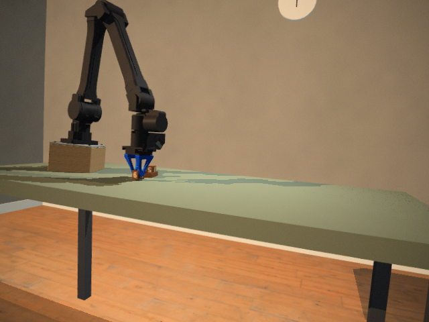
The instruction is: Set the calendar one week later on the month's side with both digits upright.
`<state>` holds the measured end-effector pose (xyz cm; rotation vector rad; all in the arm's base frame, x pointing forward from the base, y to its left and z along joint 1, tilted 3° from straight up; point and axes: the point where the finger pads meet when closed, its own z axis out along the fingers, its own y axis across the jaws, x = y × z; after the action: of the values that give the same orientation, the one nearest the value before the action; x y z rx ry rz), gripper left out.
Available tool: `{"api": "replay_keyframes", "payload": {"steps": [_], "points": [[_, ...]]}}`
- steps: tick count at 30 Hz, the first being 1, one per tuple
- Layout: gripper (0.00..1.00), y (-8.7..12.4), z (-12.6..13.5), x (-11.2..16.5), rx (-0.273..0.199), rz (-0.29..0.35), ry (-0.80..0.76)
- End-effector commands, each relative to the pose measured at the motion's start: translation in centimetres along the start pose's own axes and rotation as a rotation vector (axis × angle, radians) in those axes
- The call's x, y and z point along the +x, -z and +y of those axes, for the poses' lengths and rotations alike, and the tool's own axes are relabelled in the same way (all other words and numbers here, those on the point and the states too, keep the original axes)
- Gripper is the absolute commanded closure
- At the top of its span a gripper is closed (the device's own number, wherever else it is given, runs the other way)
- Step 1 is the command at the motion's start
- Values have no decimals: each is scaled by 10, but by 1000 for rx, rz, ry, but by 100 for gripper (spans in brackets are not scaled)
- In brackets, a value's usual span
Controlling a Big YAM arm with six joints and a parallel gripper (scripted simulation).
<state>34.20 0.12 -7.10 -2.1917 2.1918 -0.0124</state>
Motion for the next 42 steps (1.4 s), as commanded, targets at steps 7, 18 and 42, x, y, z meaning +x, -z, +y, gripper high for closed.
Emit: {"api": "replay_keyframes", "payload": {"steps": [7, 18, 42], "points": [[73, 8, -13, -5, 36, -3, 9], [73, 8, -13, -5, 36, -3, 9], [73, -1, -8, -5, 23, -3, 9]]}}
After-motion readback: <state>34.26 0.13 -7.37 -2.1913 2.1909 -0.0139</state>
